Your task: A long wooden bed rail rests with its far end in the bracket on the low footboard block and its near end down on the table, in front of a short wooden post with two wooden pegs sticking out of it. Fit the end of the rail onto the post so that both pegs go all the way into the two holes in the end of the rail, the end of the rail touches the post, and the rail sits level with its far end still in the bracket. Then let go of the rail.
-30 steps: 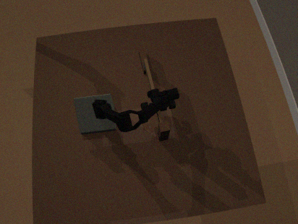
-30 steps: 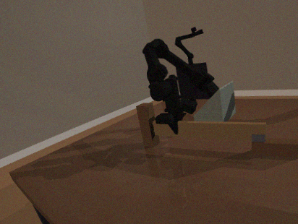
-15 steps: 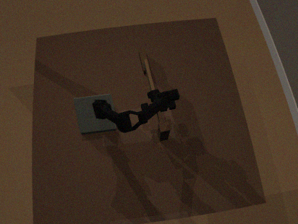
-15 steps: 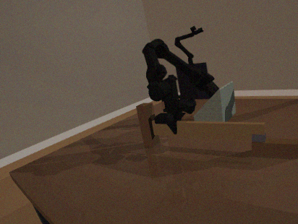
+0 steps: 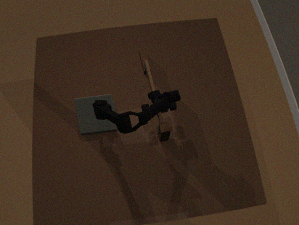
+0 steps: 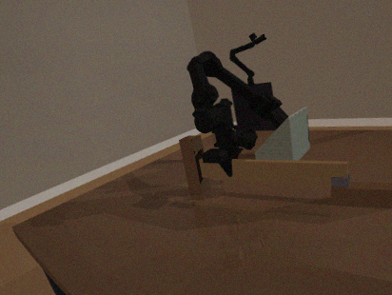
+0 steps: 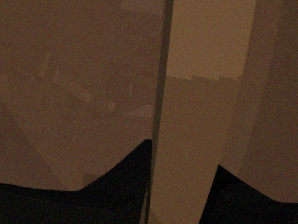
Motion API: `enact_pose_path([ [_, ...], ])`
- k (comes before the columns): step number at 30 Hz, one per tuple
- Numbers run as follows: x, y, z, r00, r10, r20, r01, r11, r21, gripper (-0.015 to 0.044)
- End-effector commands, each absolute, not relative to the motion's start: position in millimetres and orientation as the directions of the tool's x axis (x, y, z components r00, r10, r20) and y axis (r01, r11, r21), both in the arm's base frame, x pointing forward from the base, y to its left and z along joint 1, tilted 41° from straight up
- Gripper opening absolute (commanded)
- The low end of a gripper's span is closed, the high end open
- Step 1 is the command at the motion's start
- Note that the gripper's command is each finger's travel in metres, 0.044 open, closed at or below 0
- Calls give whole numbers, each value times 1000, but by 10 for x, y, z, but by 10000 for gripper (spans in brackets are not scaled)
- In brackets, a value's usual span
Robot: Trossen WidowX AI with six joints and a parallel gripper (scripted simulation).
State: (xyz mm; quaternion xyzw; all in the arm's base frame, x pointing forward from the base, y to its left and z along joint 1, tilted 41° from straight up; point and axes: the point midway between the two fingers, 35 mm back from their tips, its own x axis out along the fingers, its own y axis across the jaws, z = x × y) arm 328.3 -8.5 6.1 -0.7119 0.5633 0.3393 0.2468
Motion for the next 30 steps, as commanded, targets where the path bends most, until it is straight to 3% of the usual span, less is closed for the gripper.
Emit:
enact_pose_path([
  [1, 3292, -111, 89, 137, -638, -758, -969, -246, 31, 0],
  [3, 3293, -113, 88, 137, -638, -758, -969, -246, 31, 0],
  [20, 3283, -86, 62, 135, -633, -762, -969, -244, 31, 440],
  [26, 3279, -61, 63, 135, -633, -763, -969, -245, 31, 440],
  [30, 3186, 312, 87, 137, -635, -761, -969, -246, 31, 440],
])
